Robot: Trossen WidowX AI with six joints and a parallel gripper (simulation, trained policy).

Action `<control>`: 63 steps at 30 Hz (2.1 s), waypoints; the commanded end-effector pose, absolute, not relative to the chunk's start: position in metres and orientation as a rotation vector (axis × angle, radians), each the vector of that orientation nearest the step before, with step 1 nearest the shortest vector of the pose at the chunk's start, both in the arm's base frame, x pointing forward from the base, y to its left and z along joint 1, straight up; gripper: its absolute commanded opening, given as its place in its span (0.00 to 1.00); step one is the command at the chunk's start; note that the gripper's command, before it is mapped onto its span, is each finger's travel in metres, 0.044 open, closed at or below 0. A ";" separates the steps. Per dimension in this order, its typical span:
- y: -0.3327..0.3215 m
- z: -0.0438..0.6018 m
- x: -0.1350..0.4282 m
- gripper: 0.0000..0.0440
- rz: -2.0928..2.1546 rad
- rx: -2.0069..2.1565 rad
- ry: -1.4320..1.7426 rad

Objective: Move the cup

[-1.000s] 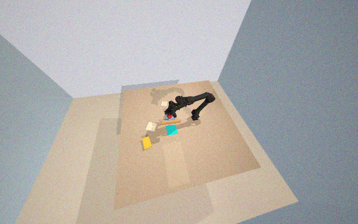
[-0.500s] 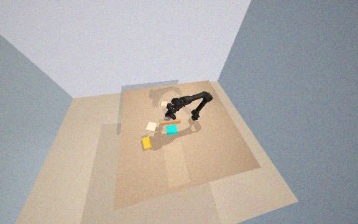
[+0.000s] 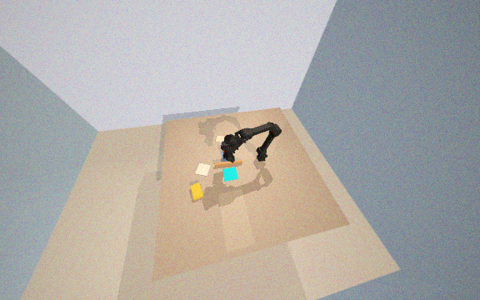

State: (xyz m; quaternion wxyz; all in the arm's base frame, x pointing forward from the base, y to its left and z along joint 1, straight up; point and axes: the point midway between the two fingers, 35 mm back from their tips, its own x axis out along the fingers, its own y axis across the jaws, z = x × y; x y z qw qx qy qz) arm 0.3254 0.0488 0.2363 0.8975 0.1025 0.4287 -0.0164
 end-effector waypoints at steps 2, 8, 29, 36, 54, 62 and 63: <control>0.047 0.228 0.324 0.25 -0.057 0.191 0.976; 0.043 0.220 0.320 0.26 -0.075 0.162 1.071; 0.017 0.192 0.308 0.23 -0.107 0.034 1.379; 0.003 0.180 0.304 0.23 -0.112 -0.003 1.466; -0.031 0.139 0.298 0.31 -0.108 -0.061 1.587; -0.043 0.115 0.296 0.35 -0.083 -0.085 1.623; -0.044 0.112 0.295 0.35 -0.079 -0.089 1.627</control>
